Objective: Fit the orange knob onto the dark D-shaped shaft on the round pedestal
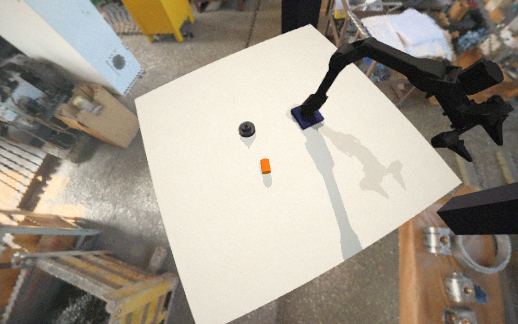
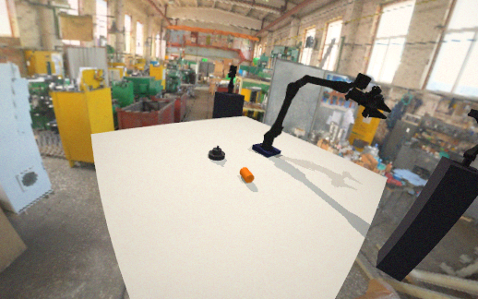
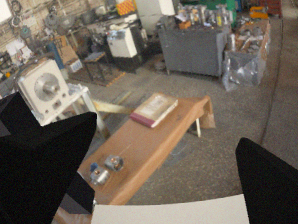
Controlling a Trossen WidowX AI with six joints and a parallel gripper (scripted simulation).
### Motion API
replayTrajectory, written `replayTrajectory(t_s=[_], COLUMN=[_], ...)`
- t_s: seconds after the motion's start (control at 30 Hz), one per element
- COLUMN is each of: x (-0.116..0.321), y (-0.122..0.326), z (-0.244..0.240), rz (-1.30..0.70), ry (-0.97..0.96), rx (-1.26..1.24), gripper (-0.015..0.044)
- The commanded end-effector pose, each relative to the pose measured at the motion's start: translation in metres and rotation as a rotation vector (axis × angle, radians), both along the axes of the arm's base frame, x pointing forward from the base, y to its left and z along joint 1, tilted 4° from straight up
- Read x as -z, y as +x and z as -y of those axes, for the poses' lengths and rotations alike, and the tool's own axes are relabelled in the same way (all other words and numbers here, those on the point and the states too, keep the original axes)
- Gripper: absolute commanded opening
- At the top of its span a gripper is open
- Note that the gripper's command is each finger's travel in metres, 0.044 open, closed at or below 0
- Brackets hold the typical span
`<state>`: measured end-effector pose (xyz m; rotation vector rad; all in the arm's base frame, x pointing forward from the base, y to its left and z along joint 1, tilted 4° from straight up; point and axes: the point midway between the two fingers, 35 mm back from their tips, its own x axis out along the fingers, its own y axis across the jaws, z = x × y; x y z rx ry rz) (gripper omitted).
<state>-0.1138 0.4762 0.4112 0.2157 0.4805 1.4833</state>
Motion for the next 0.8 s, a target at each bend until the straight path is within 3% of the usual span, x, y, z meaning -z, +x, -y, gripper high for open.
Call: replayTrajectory(t_s=[0.0, 0.37, 0.53, 0.77], x=[0.002, 0.106, 0.146, 0.208], y=[0.003, 0.185, 0.252, 0.354], z=[-0.001, -0.009, 0.014, 0.083], rz=[0.008, 0.309, 0.354, 0.386], ry=[-0.007, -0.408, -0.579, -0.892], rx=[0.005, 0.189, 0.232, 0.226], gripper=[0.0426, 0.044, 0.044, 0.044])
